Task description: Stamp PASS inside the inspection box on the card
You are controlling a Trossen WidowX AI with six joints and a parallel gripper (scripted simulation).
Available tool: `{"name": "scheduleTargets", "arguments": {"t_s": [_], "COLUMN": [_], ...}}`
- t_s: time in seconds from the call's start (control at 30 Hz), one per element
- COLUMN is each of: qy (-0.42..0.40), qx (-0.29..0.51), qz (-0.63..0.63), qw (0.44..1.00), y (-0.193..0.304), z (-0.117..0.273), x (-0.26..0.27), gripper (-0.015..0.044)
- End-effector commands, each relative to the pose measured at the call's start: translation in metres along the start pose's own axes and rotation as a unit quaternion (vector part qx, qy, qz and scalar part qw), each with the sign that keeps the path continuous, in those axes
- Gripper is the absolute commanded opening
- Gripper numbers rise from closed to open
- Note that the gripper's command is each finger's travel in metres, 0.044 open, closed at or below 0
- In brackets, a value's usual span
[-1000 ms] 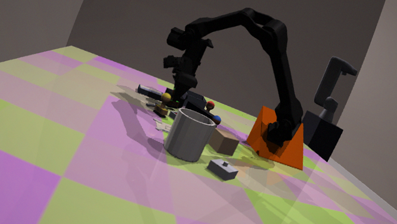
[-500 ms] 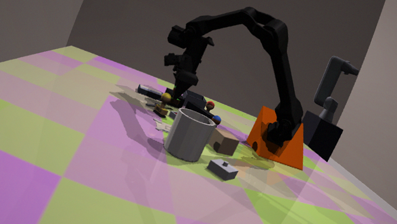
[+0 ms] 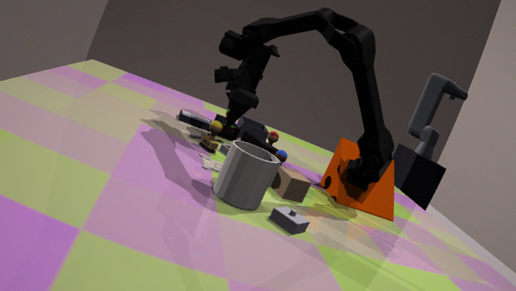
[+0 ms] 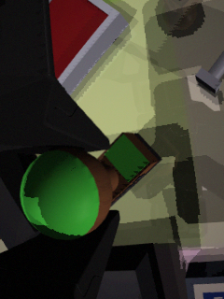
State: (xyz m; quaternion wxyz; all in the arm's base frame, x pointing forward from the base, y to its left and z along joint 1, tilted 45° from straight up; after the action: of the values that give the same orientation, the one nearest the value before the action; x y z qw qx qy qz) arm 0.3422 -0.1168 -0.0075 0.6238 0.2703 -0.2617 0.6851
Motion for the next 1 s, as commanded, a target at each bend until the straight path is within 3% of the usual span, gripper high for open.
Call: {"name": "scheduleTargets", "arguments": {"t_s": [0.0, 0.97], "qy": [0.001, 0.002], "qx": [0.001, 0.001], "qz": [0.002, 0.001], "qw": [1.0, 1.0], "y": [0.0, 0.0], "z": [0.002, 0.017], "x": [0.0, 0.0], "gripper": [0.0, 0.0]}}
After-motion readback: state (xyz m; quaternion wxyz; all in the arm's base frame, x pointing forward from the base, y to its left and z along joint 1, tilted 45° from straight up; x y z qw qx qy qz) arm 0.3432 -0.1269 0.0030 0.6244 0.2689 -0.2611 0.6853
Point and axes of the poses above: the point midway between the two fingers, 35 mm back from their tips, its own z axis back along the fingers, its own x axis across the jaws, y = z × x, the point moved 8 cm from there along z, back along the fingers
